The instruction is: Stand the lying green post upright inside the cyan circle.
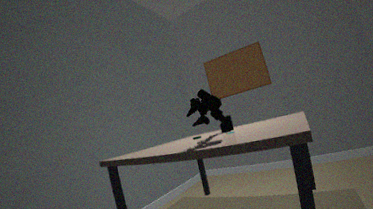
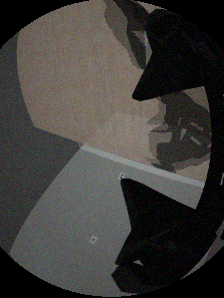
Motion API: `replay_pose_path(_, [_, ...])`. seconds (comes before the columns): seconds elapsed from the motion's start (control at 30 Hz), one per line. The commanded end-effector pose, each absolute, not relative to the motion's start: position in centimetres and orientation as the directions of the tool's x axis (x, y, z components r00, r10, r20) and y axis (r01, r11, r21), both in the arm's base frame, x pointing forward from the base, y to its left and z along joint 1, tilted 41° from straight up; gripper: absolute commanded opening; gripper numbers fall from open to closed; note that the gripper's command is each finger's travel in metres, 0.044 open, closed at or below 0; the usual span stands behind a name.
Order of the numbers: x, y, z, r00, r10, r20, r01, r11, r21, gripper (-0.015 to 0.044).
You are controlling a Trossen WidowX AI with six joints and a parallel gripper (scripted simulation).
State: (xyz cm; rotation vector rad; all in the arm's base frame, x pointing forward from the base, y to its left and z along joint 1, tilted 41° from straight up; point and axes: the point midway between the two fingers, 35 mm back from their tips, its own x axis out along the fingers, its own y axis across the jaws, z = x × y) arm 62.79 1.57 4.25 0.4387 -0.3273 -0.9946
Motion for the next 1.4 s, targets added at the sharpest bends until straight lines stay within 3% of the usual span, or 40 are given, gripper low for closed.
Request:
replay_pose_path(0.0, [62.8, 1.5, 4.4, 0.509, -0.859, 0.065, 0.731, 0.471, 0.494, 0.0374])
replay_pose_path(0.2, [63.5, -0.5, 7.6, 0.518, -0.854, 0.036, 0.771, 0.485, 0.411, 0.0233])
replay_pose_path(0.77, [60.6, -7.6, 15.9, 0.518, -0.847, -0.122, 0.853, 0.501, 0.147, 0.0233])
replay_pose_path(1.37, [49.8, -13.9, 20.8, 0.42, -0.831, -0.364, 0.868, 0.485, -0.106, 0.0233])
